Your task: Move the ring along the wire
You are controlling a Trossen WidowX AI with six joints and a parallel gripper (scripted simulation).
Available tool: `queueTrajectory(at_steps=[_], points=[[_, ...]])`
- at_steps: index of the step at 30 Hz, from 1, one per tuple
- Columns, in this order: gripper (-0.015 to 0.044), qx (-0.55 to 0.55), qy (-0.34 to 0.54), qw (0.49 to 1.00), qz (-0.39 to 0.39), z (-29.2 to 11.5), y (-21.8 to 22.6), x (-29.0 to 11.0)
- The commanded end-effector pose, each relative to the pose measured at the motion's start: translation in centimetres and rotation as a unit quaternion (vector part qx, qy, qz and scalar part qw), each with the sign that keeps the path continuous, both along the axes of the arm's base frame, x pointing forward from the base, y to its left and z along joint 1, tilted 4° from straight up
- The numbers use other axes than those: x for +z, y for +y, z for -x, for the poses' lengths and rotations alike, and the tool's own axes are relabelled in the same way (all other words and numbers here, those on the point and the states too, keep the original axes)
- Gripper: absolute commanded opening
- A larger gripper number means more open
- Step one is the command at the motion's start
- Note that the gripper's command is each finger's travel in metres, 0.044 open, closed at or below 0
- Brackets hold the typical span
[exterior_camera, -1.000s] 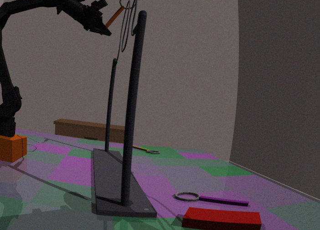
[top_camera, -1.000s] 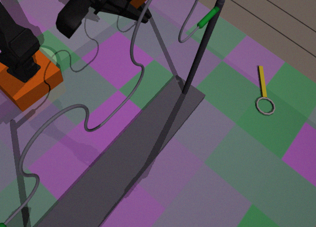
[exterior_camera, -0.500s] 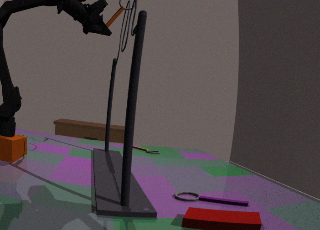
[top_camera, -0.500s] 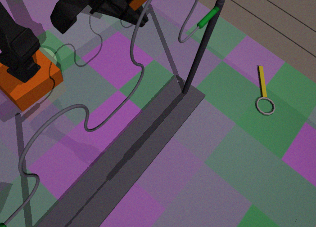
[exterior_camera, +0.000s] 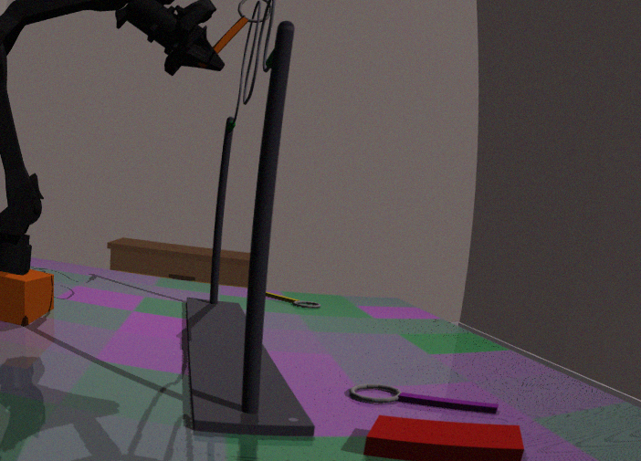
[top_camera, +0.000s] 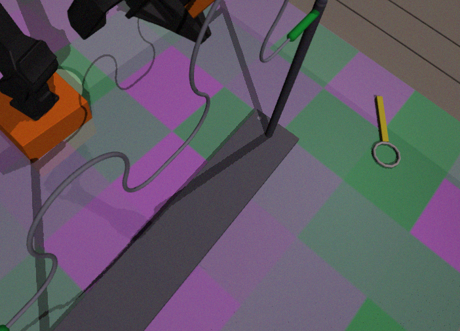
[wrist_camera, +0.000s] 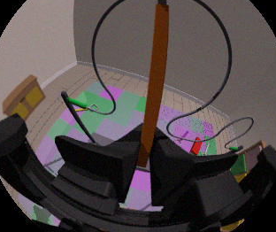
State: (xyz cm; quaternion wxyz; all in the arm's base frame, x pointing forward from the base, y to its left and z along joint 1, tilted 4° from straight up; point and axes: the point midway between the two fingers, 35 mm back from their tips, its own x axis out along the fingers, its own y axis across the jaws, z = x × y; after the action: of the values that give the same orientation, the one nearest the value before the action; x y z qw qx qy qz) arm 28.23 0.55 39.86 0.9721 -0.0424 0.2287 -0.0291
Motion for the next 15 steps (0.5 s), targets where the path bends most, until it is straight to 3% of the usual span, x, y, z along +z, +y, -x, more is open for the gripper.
queueTrajectory(at_steps=[1,15], points=[[-0.0150,-0.002,0.003,1.000,0.025,-0.05,-0.18,0.10],[-0.0150,-0.008,0.015,0.994,0.111,0.04,-0.72,0.28]])
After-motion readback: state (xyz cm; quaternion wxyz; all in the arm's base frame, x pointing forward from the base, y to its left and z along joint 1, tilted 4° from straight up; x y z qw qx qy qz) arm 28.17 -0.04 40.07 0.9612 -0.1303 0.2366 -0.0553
